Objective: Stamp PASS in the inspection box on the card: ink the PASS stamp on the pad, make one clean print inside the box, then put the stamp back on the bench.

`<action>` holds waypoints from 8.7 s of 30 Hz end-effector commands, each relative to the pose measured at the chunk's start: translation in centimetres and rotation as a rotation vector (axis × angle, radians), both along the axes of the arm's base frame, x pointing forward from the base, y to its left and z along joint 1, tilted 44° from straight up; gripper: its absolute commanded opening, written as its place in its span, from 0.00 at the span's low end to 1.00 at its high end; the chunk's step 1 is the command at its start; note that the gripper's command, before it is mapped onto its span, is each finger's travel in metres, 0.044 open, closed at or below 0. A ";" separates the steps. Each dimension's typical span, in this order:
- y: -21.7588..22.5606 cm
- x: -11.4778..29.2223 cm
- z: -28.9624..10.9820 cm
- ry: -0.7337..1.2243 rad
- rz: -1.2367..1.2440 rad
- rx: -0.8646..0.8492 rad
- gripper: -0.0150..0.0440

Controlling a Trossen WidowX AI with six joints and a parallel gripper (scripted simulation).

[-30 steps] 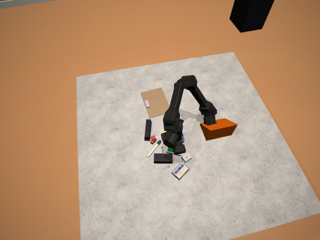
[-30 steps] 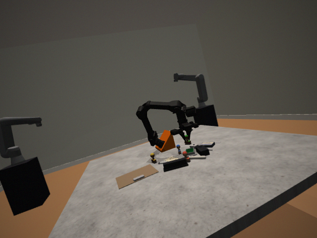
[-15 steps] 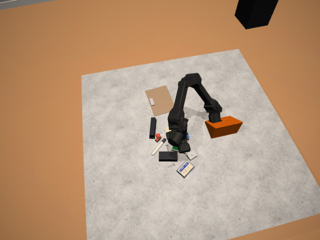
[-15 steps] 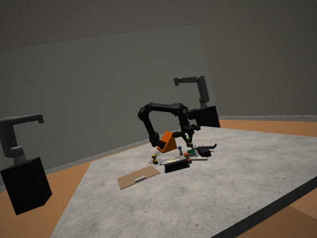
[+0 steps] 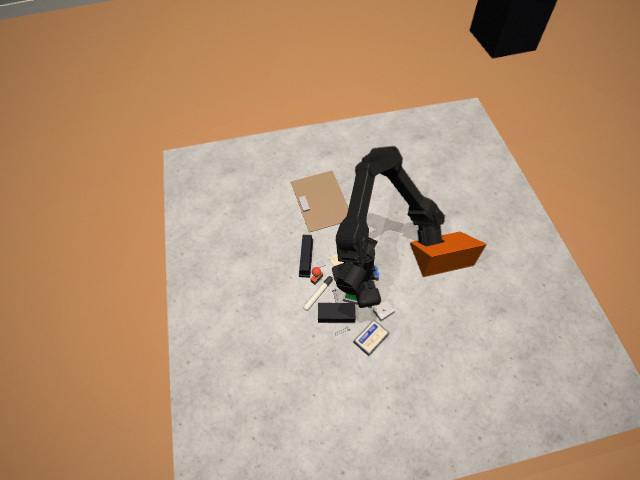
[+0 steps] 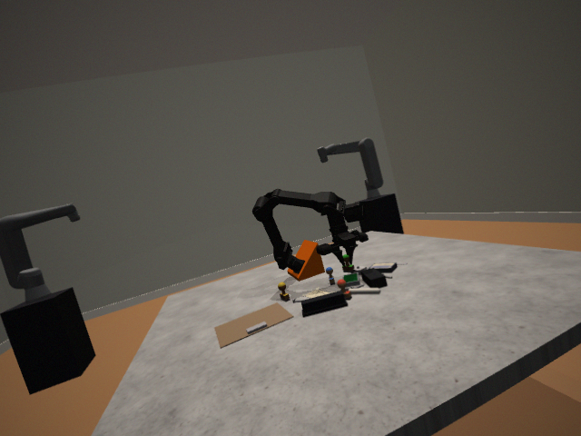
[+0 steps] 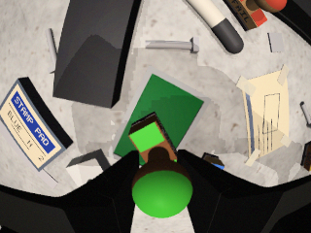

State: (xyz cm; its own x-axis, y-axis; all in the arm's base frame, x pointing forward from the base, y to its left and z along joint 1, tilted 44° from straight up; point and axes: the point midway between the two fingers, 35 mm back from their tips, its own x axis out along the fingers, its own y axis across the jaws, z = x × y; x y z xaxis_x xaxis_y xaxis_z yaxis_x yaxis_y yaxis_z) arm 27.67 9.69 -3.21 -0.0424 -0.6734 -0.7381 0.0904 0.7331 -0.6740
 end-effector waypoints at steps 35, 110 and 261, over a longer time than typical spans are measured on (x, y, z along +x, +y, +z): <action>-1.6 -0.1 -1.6 -0.003 0.005 -0.004 0.25; -2.1 -0.1 -2.0 -0.006 0.002 -0.004 0.25; -9.9 -0.1 9.2 -0.237 -0.247 -0.023 0.25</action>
State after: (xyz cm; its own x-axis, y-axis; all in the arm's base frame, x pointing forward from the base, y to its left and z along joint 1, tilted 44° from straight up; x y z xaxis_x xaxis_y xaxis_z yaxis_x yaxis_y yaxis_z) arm 27.51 -0.04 6.16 -0.0393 -0.6777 -0.7343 0.4236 0.6542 -0.6265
